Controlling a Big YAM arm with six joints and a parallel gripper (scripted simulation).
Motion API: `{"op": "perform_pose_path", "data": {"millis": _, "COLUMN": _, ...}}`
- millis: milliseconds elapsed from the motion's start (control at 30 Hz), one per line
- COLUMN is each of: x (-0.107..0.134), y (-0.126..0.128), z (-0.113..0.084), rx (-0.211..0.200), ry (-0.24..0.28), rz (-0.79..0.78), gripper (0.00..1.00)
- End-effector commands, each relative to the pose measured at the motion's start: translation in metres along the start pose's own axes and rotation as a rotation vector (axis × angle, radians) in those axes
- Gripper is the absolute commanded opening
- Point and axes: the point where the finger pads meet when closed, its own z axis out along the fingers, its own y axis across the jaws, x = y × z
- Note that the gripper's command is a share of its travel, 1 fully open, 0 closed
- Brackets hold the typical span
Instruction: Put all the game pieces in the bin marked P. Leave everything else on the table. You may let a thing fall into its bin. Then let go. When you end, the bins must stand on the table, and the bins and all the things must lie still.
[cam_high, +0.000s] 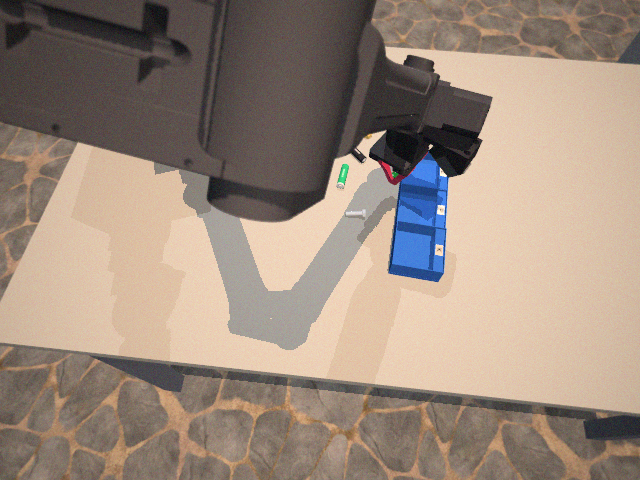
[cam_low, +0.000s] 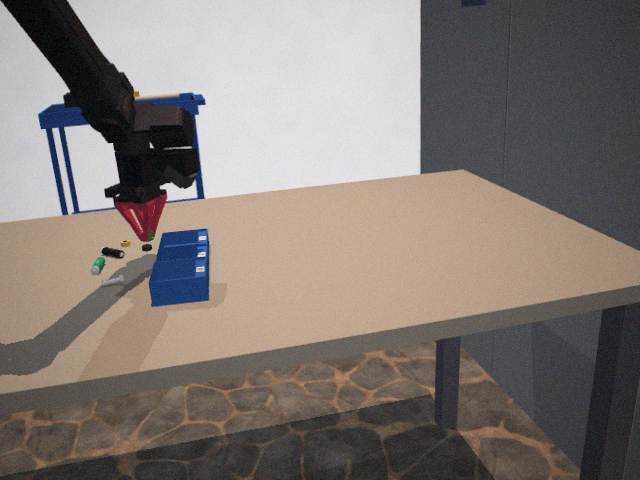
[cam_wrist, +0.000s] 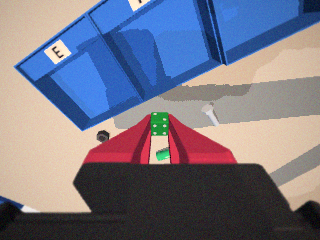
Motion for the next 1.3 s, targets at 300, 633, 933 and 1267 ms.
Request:
{"op": "perform_pose_path", "data": {"millis": 300, "x": 0.003, "y": -0.002, "z": -0.008, "rx": -0.008, "ry": -0.002, "rz": 0.007, "gripper": 0.11}}
{"op": "perform_pose_path", "data": {"millis": 633, "x": 0.005, "y": 0.005, "z": -0.009, "rx": -0.016, "ry": -0.004, "rz": -0.023, "gripper": 0.11}}
{"op": "perform_pose_path", "data": {"millis": 933, "x": -0.001, "y": -0.002, "z": -0.007, "rx": -0.01, "ry": -0.01, "rz": 0.008, "gripper": 0.11}}
{"op": "perform_pose_path", "data": {"millis": 1267, "x": 0.002, "y": 0.005, "z": -0.009, "rx": -0.016, "ry": -0.01, "rz": -0.015, "gripper": 0.11}}
